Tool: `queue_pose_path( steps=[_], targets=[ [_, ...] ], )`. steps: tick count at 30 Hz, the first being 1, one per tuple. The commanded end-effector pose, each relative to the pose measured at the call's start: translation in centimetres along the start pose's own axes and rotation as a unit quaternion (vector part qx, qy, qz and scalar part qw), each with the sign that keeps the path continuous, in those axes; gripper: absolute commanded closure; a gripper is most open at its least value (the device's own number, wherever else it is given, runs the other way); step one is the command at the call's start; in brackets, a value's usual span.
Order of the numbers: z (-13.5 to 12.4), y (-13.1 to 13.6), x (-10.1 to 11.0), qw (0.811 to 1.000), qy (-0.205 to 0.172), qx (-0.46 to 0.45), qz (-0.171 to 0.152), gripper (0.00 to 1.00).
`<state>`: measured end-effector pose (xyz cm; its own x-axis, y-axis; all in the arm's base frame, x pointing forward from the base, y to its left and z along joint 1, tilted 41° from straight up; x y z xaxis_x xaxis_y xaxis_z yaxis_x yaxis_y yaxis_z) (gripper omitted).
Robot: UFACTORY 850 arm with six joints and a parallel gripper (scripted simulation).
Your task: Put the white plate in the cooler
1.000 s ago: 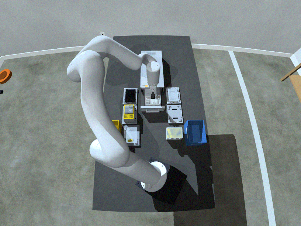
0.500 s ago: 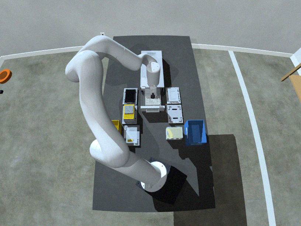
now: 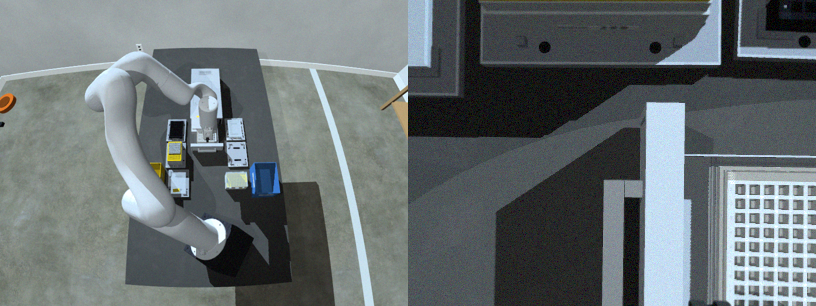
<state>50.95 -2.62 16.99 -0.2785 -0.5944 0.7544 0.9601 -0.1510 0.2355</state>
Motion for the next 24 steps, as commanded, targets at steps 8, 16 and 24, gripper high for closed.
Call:
queue_pose_path(
  steps=[8,16,24],
  targets=[
    [-0.7,-4.9,-0.7,1.000,0.000,0.001,-0.003,1.00],
    [-1.2,-8.0,-1.2,1.000,0.000,0.001,-0.003,1.00],
    [-1.2,-8.0,-1.2,1.000,0.000,0.001,-0.003,1.00]
  ],
)
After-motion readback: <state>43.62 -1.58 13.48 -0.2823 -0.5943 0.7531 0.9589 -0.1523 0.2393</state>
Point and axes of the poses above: the point where the finger pads meet when closed, its own x axis back along the fingers, its own y axis across the jaws, z = x × y, the point moved 5 cm from there along x, back along the fingers, and after that the axes turned 8 degrees about -x, right-handed, at the moved point
